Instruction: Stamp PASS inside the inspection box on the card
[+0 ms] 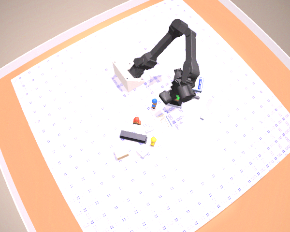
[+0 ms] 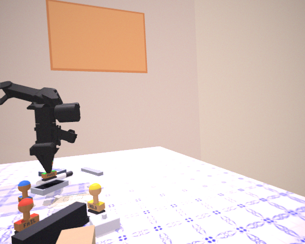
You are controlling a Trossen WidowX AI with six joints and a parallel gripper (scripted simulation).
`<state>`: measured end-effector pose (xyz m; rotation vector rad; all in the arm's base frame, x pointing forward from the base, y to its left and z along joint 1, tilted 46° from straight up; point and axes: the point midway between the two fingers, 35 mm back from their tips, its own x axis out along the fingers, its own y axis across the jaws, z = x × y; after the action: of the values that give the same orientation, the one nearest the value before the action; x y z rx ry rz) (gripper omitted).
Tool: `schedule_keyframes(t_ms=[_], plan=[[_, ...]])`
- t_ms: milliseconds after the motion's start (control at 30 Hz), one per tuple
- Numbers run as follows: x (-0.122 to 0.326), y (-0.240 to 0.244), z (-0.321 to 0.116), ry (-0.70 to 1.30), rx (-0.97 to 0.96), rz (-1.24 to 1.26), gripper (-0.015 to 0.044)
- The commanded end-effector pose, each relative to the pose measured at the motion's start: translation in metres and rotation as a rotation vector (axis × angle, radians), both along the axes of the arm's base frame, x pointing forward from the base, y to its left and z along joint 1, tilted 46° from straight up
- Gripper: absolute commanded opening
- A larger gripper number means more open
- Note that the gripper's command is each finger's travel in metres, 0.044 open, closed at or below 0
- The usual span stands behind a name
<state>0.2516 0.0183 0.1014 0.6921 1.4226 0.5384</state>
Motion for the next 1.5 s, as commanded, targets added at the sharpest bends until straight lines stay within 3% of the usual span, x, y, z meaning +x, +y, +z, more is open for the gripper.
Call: schedule_keyframes(t_ms=[0, 700, 1467], plan=[[0.001, -0.005, 0.004, -0.005, -0.006, 0.002, 0.0000], [-0.001, -0.028, 0.024, 0.009, -0.004, -0.010, 0.0000], [0.051, -0.099, -0.035, 0.453, 0.046, -0.456, 0.0000]])
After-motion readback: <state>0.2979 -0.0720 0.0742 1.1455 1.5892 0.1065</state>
